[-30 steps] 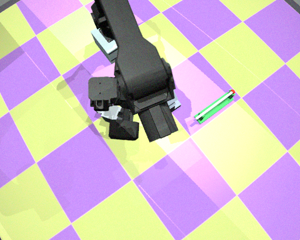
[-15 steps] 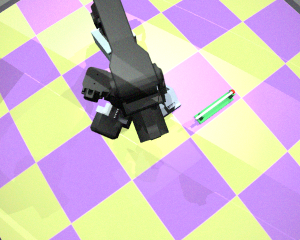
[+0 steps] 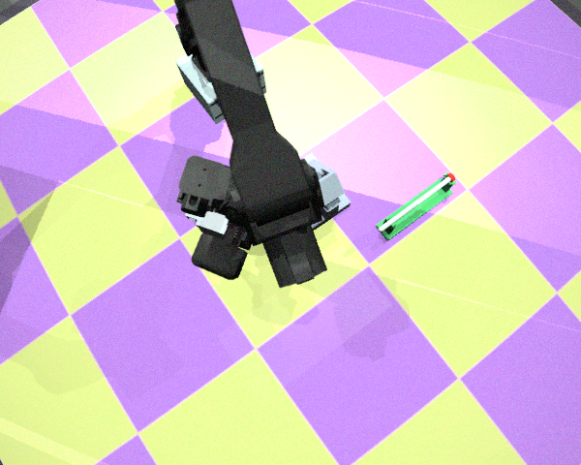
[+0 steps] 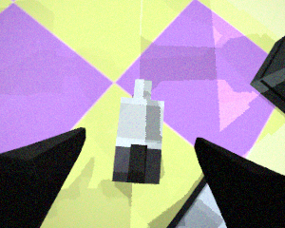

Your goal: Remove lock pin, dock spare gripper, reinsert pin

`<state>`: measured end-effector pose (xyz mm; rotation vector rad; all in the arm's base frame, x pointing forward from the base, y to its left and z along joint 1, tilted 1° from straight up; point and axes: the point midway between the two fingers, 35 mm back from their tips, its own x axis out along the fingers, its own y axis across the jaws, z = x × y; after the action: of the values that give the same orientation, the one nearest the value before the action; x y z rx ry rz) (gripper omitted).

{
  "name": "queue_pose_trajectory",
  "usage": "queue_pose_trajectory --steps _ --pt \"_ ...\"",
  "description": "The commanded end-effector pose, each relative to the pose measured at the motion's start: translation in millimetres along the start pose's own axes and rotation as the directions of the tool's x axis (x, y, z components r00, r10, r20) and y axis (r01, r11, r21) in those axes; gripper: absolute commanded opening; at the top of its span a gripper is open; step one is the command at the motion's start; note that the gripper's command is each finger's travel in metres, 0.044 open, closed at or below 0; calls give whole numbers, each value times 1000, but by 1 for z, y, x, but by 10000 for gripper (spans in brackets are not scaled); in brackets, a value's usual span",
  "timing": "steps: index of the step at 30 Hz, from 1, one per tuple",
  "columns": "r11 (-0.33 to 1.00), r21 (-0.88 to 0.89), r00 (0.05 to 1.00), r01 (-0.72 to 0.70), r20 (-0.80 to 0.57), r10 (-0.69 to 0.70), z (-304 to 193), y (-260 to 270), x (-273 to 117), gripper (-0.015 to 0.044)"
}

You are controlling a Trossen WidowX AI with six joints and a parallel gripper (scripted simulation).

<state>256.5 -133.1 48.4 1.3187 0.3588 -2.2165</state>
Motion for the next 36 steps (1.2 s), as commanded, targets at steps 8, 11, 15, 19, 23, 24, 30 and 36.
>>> queue_pose_trajectory --steps 8,11,15,19,23,24,30,36 --pt "1000 3 1000 1 4 -1 -10 0 18 440" --pt "1000 3 1000 1 4 -1 -12 0 22 440" --pt "1000 3 1000 1 4 -1 -16 1 28 440" --pt "1000 3 1000 1 5 -1 -19 1 33 440" --pt "1000 3 1000 1 5 -1 -22 1 39 440" --pt "1000 3 1000 1 5 -1 -23 1 40 440" --pt "1000 3 1000 1 5 -1 -28 0 49 440" --pt "1000 3 1000 1 5 -1 -31 0 57 440"
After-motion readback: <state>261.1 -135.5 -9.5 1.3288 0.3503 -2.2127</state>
